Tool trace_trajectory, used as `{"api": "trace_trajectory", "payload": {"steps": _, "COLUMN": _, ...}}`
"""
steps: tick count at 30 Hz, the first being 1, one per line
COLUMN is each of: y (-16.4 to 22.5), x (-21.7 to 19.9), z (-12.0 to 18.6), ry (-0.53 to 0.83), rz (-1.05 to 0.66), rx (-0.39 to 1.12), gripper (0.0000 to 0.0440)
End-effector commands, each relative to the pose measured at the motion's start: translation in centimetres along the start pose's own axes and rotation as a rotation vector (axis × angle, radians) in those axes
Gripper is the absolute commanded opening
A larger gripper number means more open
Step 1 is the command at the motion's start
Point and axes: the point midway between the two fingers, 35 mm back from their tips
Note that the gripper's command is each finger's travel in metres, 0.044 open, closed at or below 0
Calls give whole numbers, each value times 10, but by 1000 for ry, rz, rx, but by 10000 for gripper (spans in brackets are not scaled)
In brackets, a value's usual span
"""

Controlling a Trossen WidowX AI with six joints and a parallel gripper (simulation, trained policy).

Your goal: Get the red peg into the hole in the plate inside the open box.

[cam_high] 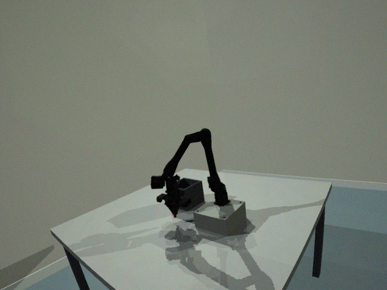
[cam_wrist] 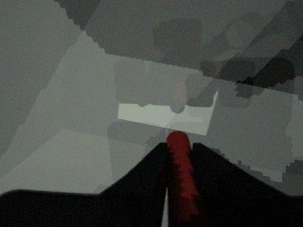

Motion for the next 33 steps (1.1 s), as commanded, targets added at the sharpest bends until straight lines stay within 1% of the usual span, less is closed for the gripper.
{"api": "trace_trajectory", "payload": {"steps": 1, "y": 7, "x": 12, "z": 15, "ry": -42, "rz": -8, "rx": 35, "gripper": 0}}
{"api": "trace_trajectory", "payload": {"steps": 9, "y": 13, "x": 37, "z": 45, "ry": -125, "rz": -1, "rx": 72, "gripper": 0}}
{"api": "trace_trajectory", "payload": {"steps": 15, "y": 9, "x": 56, "z": 69, "ry": -190, "rz": 6, "rx": 79, "gripper": 0}}
{"api": "trace_trajectory", "payload": {"steps": 25, "y": -14, "x": 83, "z": 107, "ry": -257, "rz": 9, "rx": 49, "gripper": 0}}
{"api": "trace_trajectory", "payload": {"steps": 33, "y": -45, "x": 99, "z": 125, "ry": -283, "rz": -11, "rx": -2, "gripper": 0}}
Point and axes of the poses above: the point midway between the two fingers, 35 mm back from their tips, its own z axis back along the fingers, its own x axis across the jaws, y = z × x, and after that the axes turned 11 degrees about -z, right-handed
